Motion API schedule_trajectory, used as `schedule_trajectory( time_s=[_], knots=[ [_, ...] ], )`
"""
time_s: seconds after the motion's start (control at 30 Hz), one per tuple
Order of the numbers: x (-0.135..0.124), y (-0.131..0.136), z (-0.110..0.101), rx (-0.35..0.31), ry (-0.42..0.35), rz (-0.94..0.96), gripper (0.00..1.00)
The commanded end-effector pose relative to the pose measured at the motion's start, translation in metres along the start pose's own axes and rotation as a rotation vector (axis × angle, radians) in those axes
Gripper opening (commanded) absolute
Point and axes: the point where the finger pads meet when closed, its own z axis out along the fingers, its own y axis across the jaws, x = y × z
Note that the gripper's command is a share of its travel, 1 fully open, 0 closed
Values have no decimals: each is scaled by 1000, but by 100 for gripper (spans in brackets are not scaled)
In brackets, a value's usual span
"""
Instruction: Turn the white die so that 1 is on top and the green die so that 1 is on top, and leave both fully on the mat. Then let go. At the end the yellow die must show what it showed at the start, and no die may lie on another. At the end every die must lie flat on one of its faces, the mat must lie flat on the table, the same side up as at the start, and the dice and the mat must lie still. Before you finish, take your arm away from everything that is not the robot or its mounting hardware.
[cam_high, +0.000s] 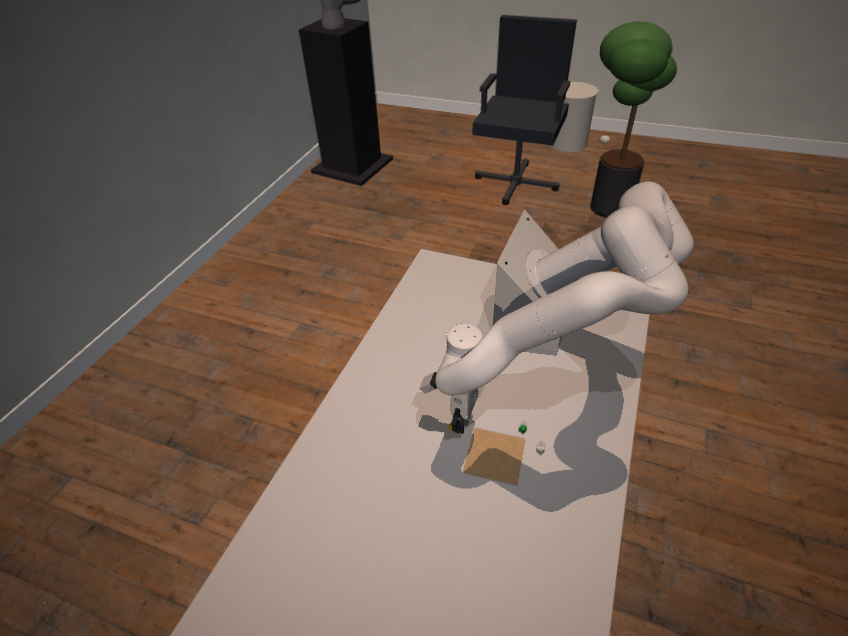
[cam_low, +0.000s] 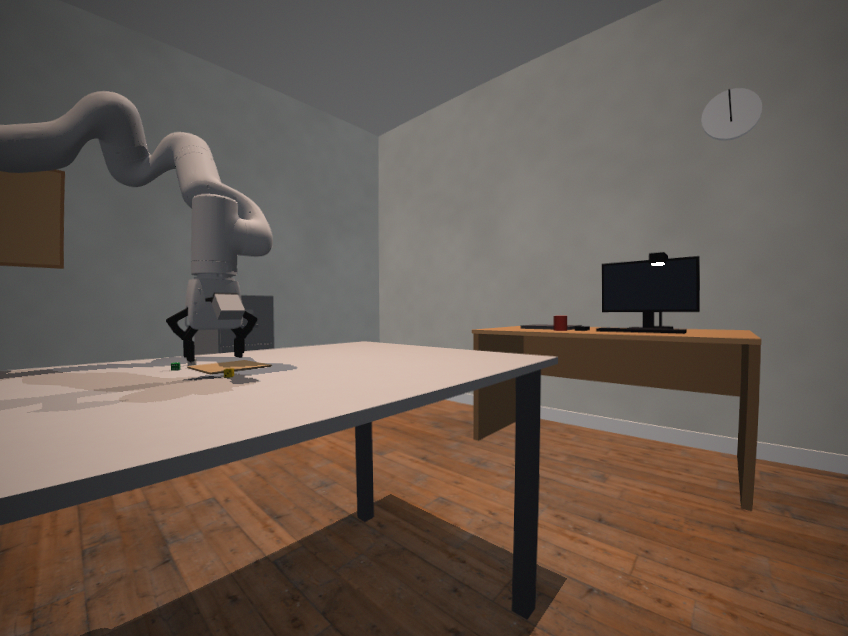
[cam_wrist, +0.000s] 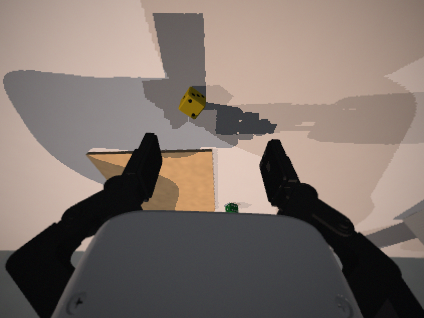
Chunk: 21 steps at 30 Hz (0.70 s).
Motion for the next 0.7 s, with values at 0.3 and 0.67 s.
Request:
schedule_trajectory(
  time_s=[0.3,0.67],
  knots=[
    [-101,31,-1,8,3,-2,100],
    [-125,39,-1,8,3,-2,100]
  ],
)
